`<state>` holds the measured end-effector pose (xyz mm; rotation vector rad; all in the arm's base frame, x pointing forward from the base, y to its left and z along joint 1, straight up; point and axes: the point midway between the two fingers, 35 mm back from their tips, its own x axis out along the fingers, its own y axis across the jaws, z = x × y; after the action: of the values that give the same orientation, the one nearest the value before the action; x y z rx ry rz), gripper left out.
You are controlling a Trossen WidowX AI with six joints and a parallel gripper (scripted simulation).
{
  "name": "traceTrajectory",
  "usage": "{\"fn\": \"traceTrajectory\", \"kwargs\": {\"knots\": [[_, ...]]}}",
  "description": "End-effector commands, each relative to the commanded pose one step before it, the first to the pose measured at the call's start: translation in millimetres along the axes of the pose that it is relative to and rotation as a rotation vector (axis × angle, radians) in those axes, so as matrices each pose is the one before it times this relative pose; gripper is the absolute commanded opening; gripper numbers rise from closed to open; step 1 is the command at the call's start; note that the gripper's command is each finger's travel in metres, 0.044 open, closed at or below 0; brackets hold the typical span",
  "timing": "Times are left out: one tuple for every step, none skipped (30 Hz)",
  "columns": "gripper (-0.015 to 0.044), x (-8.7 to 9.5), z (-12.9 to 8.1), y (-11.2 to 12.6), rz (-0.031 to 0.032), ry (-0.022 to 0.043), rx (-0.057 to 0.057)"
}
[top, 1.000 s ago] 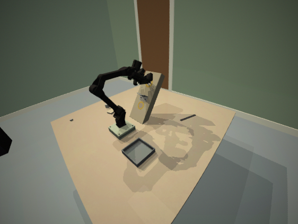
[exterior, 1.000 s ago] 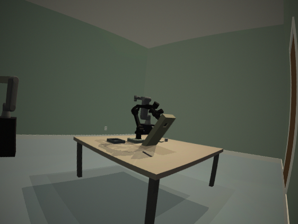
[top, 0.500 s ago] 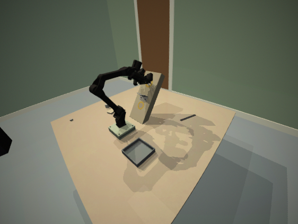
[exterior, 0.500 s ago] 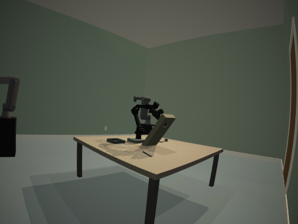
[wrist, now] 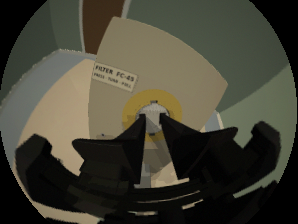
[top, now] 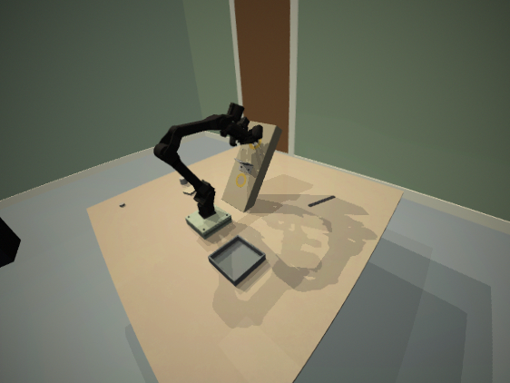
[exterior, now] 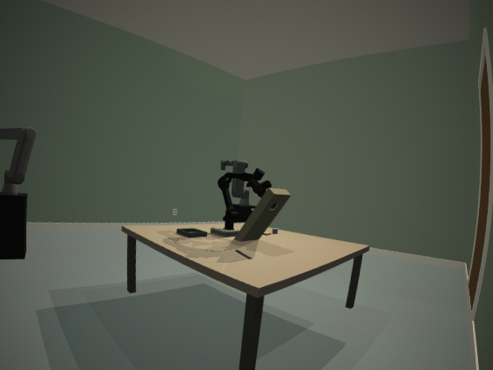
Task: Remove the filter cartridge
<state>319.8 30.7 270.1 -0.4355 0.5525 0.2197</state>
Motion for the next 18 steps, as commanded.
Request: {"fn": "traceTrajectory", "kwargs": {"knots": [[0.01, 3.07, -1.81, 0.86, 0.00245, 0.0047, -0.0037], [0.01, 0.16, 0.01, -0.01, -0.00001, -0.00001, 0.0], [0.01, 0.31, 0.0, 0.0, -0.00001, -0.00002, 0.0], [0.01, 0.5, 0.0, 0.0, -0.00002, -0.00003, 0.0], [0.01, 0.18, 0.0, 0.0, -0.00001, -0.00001, 0.0], [0.01, 0.32, 0.0, 0.0, -0.00001, -0.00002, 0.0], [0.01, 0.49, 0.0, 0.0, -0.00002, -0.00003, 0.0], [0.01, 0.18, 0.0, 0.0, -0.00001, -0.00001, 0.0], [0.01, 0.31, 0.0, 0.0, -0.00001, -0.00002, 0.0], [0.01, 0.5, 0.0, 0.0, -0.00002, -0.00003, 0.0], [0.01, 0.18, 0.0, 0.0, -0.00001, -0.00001, 0.0], [0.01, 0.32, 0.0, 0.0, -0.00001, -0.00002, 0.0], [0.01, 0.5, 0.0, 0.0, -0.00002, -0.00003, 0.0], [0.01, 0.18, 0.0, 0.0, -0.00001, -0.00001, 0.0], [0.01, 0.32, 0.0, 0.0, -0.00001, -0.00002, 0.0], [0.01, 0.5, 0.0, 0.0, -0.00002, -0.00003, 0.0], [0.01, 0.18, 0.0, 0.0, -0.00001, -0.00001, 0.0], [0.01, 0.32, 0.0, 0.0, -0.00001, -0.00002, 0.0]]}}
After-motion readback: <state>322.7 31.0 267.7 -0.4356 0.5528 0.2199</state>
